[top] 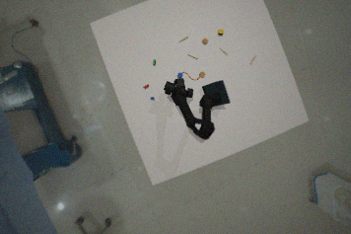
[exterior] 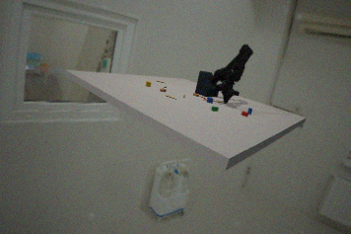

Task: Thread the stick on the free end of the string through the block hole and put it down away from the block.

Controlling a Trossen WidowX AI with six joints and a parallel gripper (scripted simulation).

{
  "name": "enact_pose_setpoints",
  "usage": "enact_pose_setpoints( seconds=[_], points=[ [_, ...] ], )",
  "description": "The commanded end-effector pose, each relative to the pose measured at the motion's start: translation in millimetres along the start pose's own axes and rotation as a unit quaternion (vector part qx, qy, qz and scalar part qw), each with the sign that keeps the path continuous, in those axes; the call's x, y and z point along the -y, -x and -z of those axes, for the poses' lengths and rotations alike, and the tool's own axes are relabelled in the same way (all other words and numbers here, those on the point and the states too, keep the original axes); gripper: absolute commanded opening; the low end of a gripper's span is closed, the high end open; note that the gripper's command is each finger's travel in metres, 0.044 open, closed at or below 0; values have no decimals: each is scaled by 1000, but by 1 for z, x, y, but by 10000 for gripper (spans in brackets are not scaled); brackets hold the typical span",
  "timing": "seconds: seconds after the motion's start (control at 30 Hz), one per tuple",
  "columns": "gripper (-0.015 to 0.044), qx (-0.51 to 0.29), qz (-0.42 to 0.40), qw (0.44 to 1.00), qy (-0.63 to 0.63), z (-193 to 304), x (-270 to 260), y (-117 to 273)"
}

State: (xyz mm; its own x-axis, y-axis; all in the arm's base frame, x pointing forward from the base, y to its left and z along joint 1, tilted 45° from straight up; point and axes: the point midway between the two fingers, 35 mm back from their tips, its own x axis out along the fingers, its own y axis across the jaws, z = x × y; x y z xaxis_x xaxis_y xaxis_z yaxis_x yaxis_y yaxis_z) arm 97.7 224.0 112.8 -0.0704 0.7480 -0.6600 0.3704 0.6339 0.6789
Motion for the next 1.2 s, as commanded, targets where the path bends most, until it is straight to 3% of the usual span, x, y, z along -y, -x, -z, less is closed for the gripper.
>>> enact_pose_setpoints(
  seconds=[0.0, 1.17],
  points=[
    [0, 1, 14, 1000, 0, 5, -1, -4],
    [0, 2, 28, 1000, 1, 11, -2, -9]
  ],
)
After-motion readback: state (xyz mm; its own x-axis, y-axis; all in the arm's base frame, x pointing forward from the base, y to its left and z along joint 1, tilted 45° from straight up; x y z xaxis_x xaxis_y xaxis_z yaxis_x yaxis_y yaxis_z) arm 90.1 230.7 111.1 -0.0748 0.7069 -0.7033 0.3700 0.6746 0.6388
